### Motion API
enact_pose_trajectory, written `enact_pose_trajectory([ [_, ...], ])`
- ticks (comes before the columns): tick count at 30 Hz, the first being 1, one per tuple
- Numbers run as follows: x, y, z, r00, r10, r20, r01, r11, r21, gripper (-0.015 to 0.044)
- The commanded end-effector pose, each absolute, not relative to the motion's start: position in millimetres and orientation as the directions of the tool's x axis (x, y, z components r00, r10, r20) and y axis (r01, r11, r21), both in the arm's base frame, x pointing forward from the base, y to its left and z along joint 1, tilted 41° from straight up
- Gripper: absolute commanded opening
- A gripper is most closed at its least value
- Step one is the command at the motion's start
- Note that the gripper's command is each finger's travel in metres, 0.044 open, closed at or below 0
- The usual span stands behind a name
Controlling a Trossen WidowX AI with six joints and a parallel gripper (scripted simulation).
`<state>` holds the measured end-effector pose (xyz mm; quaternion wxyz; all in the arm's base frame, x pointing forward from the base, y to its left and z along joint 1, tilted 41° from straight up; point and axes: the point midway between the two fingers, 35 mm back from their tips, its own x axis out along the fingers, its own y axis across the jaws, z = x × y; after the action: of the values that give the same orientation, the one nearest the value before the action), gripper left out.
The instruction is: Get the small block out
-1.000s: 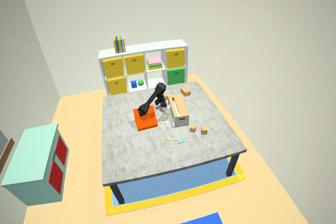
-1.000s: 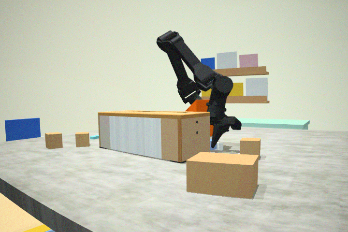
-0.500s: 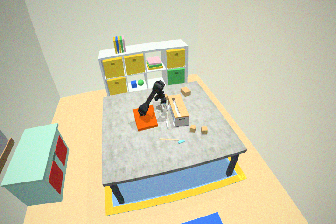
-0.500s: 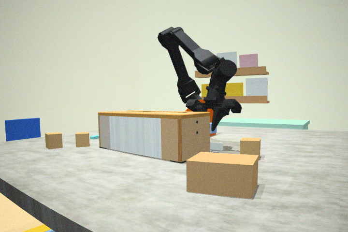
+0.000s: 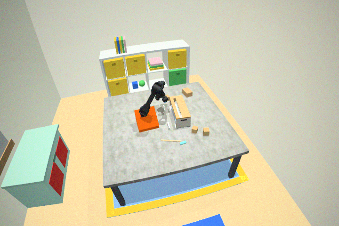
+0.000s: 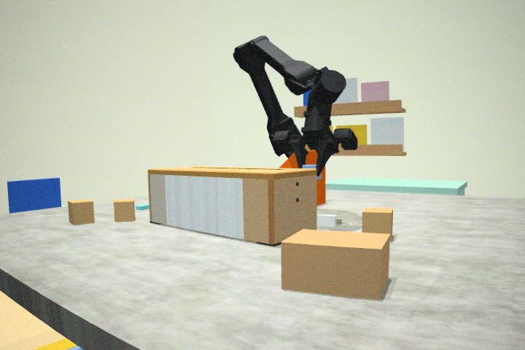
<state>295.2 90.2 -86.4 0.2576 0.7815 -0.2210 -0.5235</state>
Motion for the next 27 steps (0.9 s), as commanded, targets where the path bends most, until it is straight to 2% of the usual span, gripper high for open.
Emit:
enact_pose_trajectory([
  [1,288.2,94.1,-73.7,0.359,-0.590,-0.723,-0.003,-0.775,0.632,0.0000],
  [21,250.3,105.5,-19.3,0.387,-0.458,-0.800,0.335,-0.738,0.585,0.0000],
  [27,248.8,105.6,-17.8,0.388,-0.454,-0.803,0.346,-0.735,0.583,0.0000],
])
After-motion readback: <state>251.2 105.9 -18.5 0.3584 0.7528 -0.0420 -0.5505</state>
